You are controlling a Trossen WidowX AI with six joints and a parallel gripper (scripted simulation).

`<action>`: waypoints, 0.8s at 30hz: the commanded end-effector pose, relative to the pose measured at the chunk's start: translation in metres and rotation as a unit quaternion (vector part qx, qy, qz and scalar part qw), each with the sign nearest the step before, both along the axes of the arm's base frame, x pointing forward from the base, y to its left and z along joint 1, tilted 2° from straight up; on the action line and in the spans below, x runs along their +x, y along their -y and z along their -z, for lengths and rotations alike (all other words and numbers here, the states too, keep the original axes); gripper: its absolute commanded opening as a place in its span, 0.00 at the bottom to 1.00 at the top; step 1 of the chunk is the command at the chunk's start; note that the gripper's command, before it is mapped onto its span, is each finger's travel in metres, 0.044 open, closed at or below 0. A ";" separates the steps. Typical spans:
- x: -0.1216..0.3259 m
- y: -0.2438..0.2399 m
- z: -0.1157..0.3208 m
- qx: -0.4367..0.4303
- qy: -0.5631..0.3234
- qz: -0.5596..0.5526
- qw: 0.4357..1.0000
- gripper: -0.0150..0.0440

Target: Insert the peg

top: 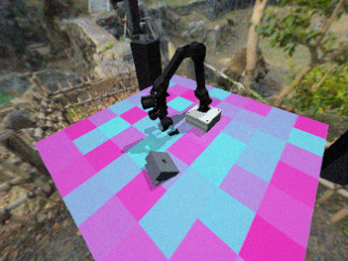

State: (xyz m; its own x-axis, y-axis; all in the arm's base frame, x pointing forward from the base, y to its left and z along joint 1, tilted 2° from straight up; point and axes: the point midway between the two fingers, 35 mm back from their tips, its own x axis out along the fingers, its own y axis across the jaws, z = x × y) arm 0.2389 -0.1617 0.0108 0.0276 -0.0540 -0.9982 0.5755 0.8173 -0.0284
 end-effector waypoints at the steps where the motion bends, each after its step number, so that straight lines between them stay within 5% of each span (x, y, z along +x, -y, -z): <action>1: 0.000 0.000 0.000 0.000 0.000 0.000 1.000 0.96; 16: 0.000 0.000 0.000 0.000 0.000 0.000 1.000 0.29; 24: 0.000 0.000 0.000 0.000 0.000 0.000 1.000 0.25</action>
State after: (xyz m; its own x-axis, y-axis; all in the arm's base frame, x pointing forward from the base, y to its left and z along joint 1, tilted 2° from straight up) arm 0.2389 -0.1616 0.0105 0.0272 -0.0537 -0.9982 0.5756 0.8173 -0.0283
